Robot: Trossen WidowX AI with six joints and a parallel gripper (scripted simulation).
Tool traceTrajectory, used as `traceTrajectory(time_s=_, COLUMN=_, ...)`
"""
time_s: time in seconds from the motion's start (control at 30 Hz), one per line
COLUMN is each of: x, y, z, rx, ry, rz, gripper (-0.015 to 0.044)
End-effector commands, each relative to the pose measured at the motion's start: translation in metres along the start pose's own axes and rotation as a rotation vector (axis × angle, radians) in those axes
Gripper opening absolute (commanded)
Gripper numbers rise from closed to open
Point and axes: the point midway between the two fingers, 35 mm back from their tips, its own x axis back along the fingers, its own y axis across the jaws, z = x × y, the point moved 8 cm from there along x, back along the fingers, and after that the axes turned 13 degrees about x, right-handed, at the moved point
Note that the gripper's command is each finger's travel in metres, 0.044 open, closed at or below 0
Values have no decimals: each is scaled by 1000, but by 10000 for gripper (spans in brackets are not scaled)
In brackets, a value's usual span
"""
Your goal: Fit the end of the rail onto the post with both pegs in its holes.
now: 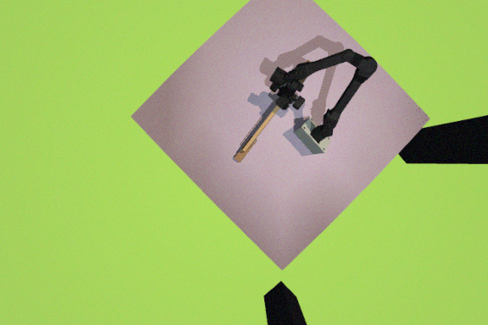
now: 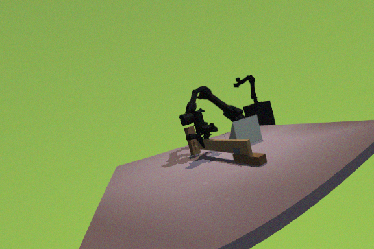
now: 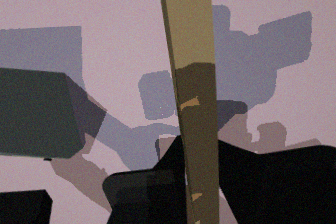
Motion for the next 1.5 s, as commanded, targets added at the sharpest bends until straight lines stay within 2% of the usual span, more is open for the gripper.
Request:
traceTrajectory(time_s=0.0, x=2, y=0, z=-1, rx=2, ry=-4, rz=5, gripper=0)
traceTrajectory(time_s=1.47, x=2, y=2, z=10, rx=2, ry=-3, rz=5, gripper=0)
